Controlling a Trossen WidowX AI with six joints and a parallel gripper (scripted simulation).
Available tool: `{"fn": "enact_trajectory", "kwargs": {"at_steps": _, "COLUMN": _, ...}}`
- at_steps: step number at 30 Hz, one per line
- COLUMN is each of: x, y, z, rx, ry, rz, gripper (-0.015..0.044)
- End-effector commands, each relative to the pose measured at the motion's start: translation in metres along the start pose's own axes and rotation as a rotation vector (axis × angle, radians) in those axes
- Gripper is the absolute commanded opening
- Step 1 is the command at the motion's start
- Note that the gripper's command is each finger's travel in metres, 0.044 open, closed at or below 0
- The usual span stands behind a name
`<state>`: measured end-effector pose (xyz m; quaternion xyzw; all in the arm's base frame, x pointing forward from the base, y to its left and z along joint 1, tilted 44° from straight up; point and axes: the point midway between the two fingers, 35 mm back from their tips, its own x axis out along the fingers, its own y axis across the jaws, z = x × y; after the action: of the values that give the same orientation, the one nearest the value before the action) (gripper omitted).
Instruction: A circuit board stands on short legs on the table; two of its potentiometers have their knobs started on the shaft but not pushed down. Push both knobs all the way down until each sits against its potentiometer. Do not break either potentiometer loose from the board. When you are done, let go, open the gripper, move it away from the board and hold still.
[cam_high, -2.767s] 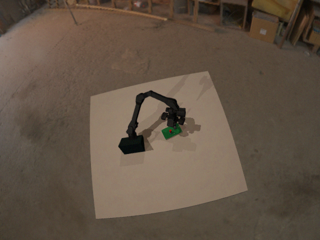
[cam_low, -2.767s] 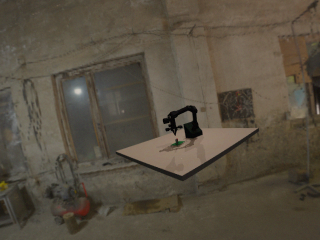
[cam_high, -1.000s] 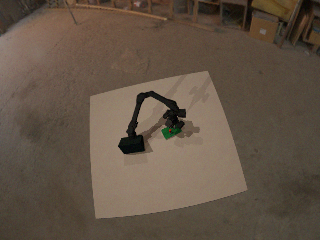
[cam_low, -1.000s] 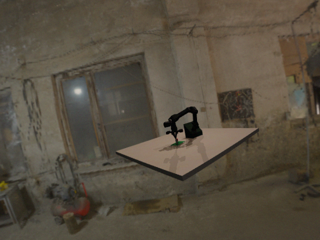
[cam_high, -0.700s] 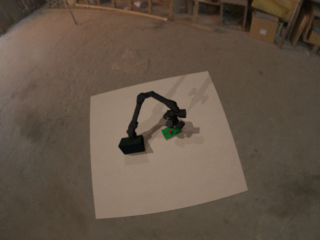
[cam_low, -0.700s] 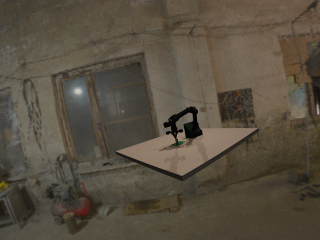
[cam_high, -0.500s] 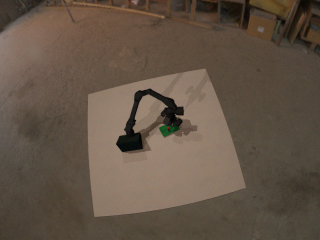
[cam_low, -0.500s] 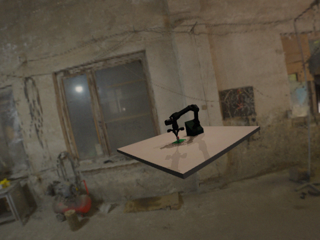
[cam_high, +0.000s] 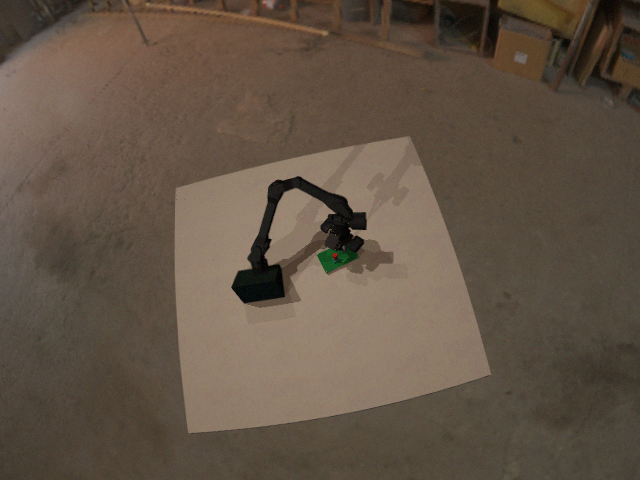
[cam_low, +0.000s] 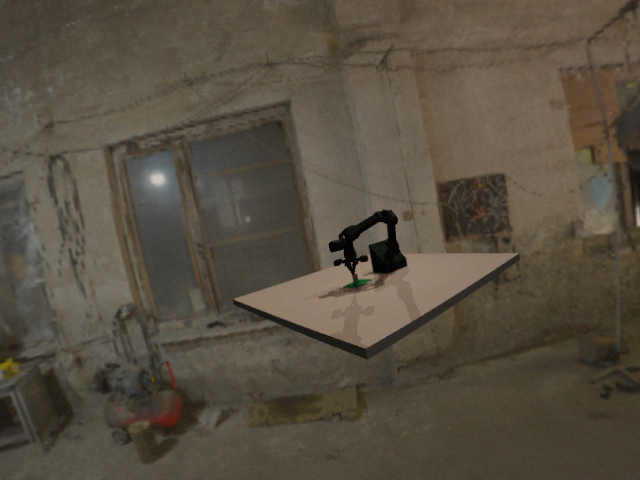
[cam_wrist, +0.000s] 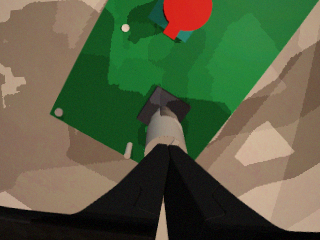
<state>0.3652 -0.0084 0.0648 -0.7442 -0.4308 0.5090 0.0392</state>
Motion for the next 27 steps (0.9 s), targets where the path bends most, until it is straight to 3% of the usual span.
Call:
{"fn": "enact_trajectory", "kwargs": {"at_steps": 1, "x": 0.0011, "y": -0.0001, "z": -0.0007, "rx": 0.002, "ry": 0.003, "rz": -0.002, "gripper": 0.0}}
{"fn": "enact_trajectory", "kwargs": {"at_steps": 27, "x": 0.0052, "y": -0.0001, "z": -0.0007, "rx": 0.002, "ry": 0.003, "rz": -0.002, "gripper": 0.0}}
